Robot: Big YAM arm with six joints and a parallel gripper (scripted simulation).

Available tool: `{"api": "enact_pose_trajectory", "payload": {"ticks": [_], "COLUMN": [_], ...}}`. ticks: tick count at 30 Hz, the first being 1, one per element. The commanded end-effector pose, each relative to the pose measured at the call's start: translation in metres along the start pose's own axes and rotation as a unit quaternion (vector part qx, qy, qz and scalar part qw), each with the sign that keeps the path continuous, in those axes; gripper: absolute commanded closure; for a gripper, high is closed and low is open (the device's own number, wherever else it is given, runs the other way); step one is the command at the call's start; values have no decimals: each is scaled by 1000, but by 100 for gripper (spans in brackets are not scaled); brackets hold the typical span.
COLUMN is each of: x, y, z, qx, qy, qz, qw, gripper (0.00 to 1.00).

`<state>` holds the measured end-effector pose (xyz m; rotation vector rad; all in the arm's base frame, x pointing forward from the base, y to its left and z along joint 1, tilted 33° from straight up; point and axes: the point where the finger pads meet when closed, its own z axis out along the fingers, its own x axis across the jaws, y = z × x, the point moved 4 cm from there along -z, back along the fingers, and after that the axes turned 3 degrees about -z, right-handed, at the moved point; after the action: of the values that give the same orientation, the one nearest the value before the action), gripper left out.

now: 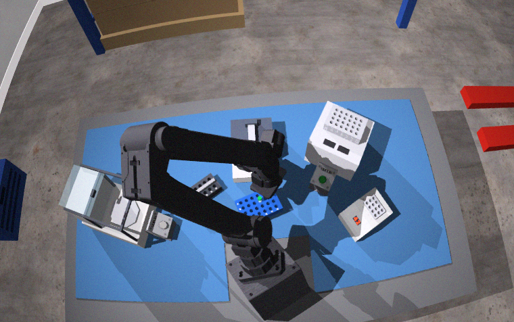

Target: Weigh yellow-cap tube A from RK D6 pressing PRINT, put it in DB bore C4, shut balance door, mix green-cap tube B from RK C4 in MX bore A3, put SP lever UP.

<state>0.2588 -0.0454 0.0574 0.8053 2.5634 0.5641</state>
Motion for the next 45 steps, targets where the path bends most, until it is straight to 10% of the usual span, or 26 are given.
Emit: {"api": "enact_pose_trajectory", "payload": {"ticks": [1,45], "x": [-8,-2], "y": [3,2], "z": [-2,22], "qx": [-3,-2], "qy": [-10,-2], "qz": [0,3], "qw": [1000,1000], "gripper": [91,91]}}
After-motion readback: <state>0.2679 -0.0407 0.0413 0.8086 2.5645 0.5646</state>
